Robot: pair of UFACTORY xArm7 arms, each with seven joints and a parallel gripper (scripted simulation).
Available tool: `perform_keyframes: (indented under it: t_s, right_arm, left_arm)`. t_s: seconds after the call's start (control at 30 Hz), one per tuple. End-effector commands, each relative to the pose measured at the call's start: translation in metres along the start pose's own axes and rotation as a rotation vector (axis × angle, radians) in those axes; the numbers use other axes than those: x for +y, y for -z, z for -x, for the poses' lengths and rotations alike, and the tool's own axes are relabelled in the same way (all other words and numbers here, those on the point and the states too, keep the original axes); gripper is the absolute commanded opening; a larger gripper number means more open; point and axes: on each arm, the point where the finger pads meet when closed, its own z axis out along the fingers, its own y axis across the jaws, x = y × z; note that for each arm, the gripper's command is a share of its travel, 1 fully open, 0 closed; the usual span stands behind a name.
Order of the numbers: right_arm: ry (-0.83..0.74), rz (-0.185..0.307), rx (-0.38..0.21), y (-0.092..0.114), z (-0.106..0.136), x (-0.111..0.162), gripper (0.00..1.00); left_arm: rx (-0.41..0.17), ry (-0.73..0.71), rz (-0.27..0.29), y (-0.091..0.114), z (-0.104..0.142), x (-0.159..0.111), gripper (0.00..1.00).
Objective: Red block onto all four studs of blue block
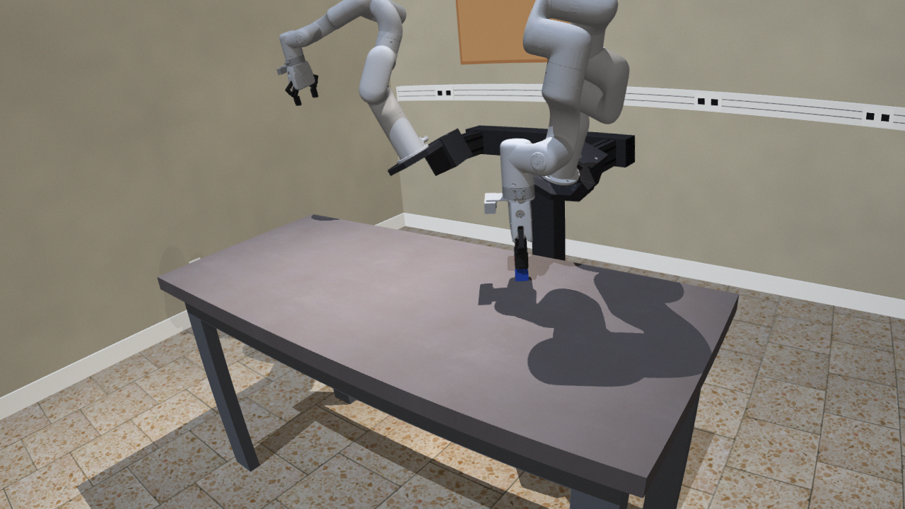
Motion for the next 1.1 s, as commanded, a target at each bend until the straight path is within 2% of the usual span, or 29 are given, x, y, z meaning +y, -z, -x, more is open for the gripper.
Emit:
perform_keyframes:
  t_s: [0.0, 1.07]
  right_arm:
    - [-0.001, -0.001, 0.003, 0.001, -0.0006, 0.0001, 1.0]
    - [-0.001, -0.001, 0.003, 0.001, -0.0006, 0.0001, 1.0]
  left_arm:
    - [0.002, 0.0, -0.002, -0.0018, -0.0005, -0.0004, 0.0]
    - [0.002, 0.0, -0.002, -0.0063, -0.0006, -0.0003, 0.0]
